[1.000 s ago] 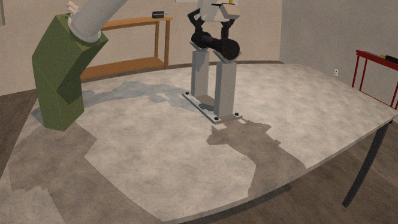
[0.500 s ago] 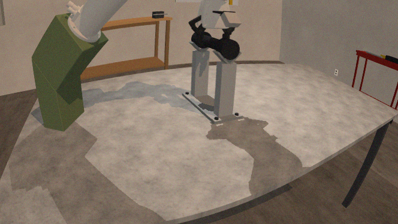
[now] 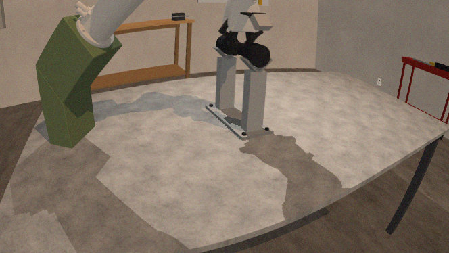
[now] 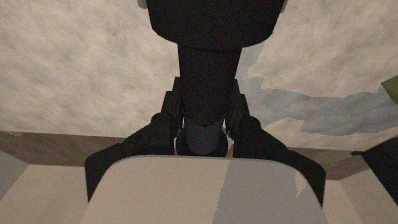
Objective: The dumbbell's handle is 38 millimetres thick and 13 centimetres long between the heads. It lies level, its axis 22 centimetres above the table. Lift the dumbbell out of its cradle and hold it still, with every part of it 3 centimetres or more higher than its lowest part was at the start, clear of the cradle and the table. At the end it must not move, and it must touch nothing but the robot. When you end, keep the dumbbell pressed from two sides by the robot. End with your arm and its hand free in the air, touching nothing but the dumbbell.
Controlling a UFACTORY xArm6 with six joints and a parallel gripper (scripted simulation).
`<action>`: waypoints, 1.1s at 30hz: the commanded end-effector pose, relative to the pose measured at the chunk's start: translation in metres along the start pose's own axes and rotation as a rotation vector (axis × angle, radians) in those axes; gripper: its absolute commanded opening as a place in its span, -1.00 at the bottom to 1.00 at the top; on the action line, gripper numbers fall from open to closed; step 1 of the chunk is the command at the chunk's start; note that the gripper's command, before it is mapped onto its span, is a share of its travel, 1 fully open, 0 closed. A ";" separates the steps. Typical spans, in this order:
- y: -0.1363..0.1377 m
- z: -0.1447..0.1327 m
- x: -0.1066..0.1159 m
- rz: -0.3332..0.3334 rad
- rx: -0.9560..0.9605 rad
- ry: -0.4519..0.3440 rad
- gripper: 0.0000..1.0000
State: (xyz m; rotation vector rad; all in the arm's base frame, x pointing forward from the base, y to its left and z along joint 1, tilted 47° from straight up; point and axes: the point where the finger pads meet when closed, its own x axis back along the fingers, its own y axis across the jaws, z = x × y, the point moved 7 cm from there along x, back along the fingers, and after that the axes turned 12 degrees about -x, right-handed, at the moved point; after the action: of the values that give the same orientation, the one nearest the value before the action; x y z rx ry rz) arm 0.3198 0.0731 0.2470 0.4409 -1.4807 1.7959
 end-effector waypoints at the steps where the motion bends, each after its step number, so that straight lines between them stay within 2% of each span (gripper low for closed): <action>1: 0.001 0.000 0.000 -0.001 0.001 0.000 -1.00; 33: 0.000 0.000 0.003 0.000 0.001 0.001 -1.00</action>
State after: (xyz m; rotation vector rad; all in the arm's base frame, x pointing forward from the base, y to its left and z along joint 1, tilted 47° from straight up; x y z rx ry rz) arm 0.3186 0.0734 0.2474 0.4404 -1.4784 1.7956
